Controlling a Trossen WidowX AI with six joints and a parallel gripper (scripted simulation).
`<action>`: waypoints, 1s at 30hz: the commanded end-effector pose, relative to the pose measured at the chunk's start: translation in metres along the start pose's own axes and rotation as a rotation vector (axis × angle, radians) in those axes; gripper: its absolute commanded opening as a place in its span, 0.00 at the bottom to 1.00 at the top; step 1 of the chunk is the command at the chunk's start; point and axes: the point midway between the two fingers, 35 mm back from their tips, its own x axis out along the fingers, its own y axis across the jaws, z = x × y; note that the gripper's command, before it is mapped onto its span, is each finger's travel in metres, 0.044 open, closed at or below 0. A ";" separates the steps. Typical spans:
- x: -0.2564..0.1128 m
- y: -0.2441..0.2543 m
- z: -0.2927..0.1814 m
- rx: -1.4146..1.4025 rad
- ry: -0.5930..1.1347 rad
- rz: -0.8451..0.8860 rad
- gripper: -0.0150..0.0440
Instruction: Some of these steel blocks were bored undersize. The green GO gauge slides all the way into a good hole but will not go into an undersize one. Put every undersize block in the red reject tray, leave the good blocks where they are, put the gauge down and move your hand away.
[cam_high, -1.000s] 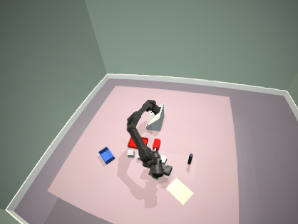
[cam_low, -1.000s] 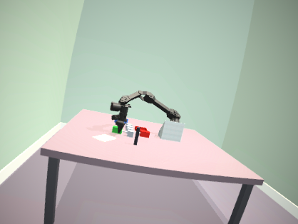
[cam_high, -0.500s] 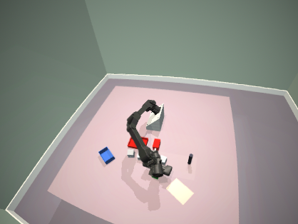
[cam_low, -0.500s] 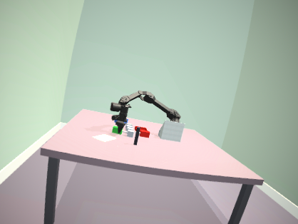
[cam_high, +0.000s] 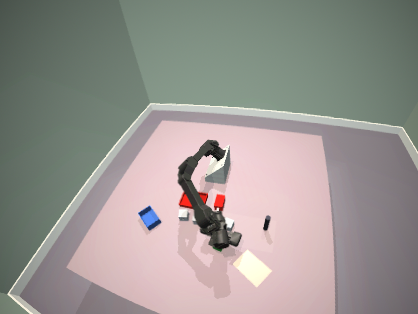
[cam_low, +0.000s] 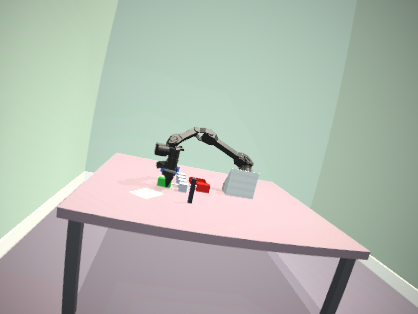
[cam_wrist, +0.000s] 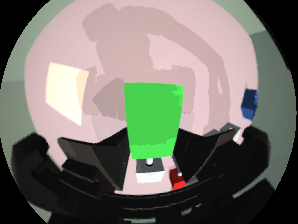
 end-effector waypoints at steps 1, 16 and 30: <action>-0.002 0.001 0.002 0.002 -0.008 0.001 0.25; -0.001 -0.001 0.000 0.002 -0.008 0.001 0.25; -0.003 0.001 0.002 0.002 -0.007 0.001 0.25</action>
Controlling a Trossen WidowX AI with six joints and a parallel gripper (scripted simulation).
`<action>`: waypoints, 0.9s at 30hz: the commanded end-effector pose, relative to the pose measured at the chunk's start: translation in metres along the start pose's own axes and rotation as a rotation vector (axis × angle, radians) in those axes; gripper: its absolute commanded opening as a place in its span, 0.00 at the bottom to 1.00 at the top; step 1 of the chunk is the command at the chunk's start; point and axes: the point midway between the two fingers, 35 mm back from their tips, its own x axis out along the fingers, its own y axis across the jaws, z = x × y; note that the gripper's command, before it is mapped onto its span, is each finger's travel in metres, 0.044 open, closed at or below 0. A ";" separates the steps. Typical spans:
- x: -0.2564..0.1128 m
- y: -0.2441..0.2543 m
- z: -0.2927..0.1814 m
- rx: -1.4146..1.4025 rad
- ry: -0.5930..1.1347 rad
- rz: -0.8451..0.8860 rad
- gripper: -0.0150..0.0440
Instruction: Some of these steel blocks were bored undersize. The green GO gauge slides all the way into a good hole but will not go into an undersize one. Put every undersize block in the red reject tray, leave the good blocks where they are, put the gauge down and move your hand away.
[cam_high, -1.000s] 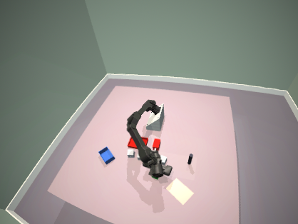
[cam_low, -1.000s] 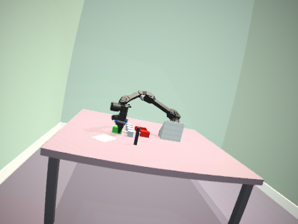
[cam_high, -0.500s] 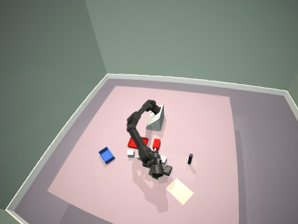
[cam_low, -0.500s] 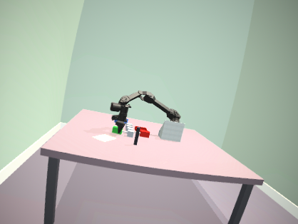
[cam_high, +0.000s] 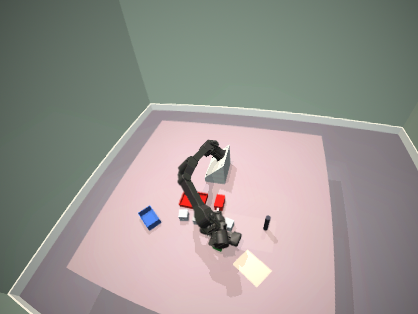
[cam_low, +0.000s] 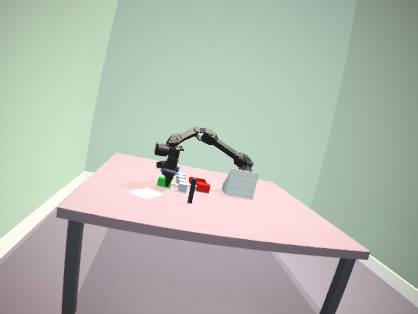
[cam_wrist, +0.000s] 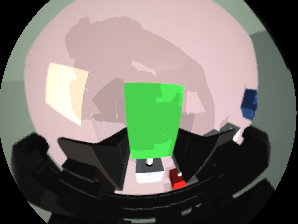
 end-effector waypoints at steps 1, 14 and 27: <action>-0.003 0.002 0.002 0.002 -0.009 0.001 0.25; -0.002 0.001 -0.003 0.001 -0.009 0.001 0.25; -0.003 0.000 -0.007 0.002 -0.009 0.001 0.25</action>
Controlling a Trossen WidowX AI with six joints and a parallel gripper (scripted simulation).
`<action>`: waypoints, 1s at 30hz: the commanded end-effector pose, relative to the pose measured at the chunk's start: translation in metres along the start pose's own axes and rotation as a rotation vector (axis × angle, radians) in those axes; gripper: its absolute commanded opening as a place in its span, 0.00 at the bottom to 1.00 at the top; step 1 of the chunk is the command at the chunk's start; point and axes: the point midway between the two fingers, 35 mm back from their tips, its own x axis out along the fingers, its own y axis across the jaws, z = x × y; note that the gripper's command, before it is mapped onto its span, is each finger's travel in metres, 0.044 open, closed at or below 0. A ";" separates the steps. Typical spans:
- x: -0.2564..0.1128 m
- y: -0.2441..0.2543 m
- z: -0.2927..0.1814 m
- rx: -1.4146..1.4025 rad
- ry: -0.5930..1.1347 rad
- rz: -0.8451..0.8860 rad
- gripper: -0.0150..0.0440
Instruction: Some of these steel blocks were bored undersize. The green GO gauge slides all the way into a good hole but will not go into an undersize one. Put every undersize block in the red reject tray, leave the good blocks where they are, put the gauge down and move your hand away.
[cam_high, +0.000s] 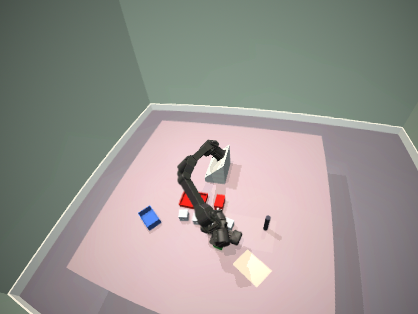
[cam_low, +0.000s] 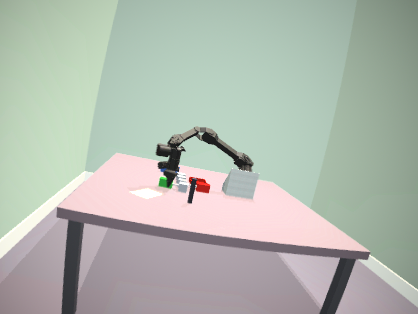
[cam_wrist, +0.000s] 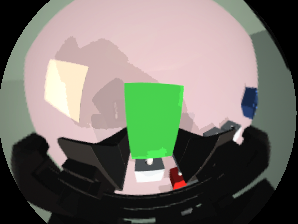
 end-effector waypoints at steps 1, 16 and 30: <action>-0.004 0.000 0.000 0.005 -0.008 0.003 0.25; -0.004 0.002 -0.008 0.004 -0.008 0.003 0.25; -0.004 0.002 -0.014 0.004 -0.008 0.003 0.25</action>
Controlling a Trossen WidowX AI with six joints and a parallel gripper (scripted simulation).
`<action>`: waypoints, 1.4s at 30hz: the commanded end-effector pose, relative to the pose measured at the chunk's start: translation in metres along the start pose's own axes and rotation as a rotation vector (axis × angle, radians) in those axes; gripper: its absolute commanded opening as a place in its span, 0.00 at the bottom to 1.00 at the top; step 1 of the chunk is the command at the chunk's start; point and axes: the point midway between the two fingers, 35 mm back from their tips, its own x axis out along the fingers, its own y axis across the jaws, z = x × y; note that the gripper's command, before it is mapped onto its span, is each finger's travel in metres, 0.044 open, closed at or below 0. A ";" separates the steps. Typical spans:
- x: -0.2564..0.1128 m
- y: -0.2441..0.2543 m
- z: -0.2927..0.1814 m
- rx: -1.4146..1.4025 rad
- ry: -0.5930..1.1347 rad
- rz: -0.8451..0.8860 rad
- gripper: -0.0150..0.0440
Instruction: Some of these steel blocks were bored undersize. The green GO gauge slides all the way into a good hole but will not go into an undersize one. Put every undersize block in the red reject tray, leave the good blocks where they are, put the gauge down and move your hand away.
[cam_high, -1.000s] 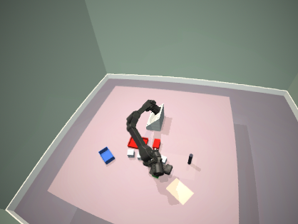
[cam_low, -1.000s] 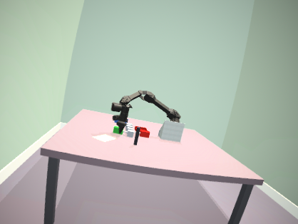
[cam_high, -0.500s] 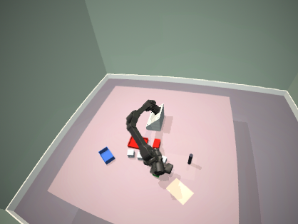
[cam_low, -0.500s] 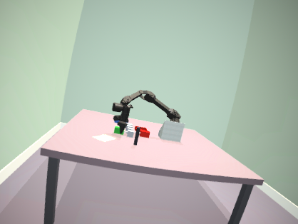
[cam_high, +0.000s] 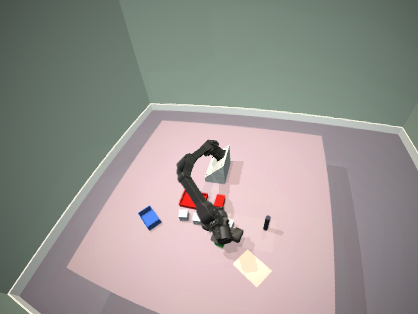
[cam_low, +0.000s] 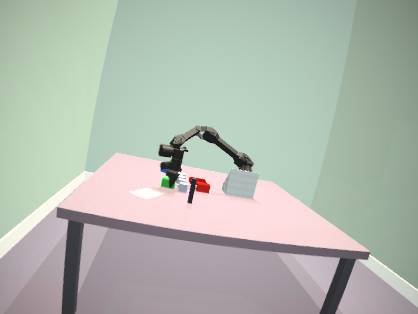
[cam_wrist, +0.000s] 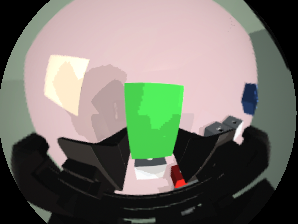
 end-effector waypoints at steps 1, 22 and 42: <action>-0.004 0.001 -0.001 0.001 -0.004 0.005 0.25; -0.003 0.001 0.009 0.003 -0.004 0.005 0.25; -0.002 0.000 0.016 0.003 -0.004 0.005 0.25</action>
